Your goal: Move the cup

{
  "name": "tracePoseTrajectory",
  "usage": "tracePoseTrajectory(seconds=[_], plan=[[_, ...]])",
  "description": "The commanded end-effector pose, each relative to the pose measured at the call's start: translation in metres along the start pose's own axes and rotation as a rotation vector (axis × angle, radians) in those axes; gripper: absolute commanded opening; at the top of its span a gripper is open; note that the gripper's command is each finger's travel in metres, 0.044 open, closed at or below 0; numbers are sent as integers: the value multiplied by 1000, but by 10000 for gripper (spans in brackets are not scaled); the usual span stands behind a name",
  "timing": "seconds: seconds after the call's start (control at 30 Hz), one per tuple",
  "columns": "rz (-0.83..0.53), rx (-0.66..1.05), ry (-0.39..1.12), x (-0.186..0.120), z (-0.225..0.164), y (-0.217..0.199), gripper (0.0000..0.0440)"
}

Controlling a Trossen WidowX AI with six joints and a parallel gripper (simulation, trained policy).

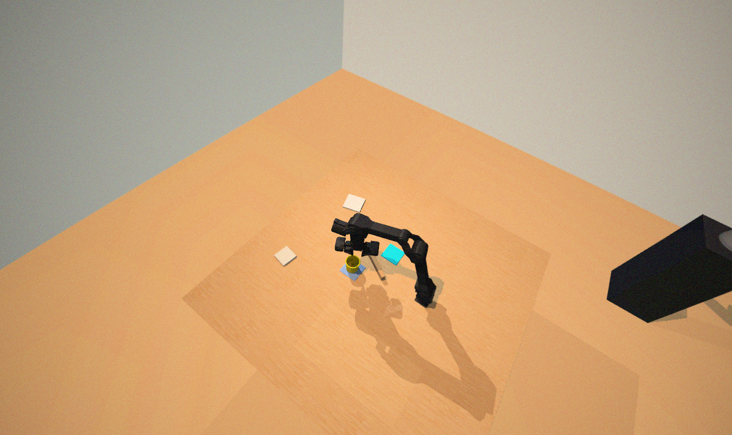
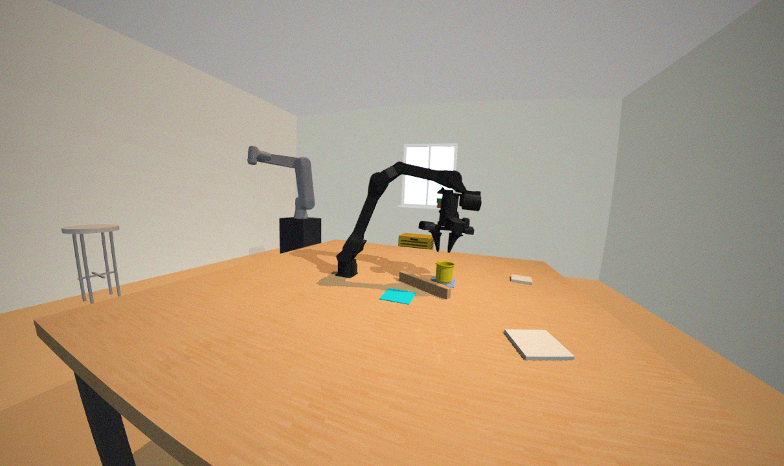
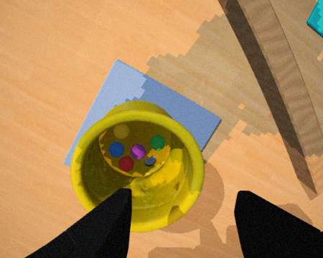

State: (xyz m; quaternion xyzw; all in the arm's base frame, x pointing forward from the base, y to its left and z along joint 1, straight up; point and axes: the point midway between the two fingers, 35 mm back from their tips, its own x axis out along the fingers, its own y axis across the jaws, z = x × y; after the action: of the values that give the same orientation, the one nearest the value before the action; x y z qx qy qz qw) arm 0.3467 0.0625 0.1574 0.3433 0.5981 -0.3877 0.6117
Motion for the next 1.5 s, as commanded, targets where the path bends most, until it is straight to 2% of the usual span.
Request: tracePoseTrajectory(seconds=[0.0,0.8,1.03,1.1,1.47], plan=[[-33,11,0,12,-1,-2,193],[-128,-35,12,89,-5,-7,203],[-124,-72,3,95,-2,-10,40],[-125,-80,-1,94,-1,-12,7],[-107,-55,-1,74,4,-23,0]])
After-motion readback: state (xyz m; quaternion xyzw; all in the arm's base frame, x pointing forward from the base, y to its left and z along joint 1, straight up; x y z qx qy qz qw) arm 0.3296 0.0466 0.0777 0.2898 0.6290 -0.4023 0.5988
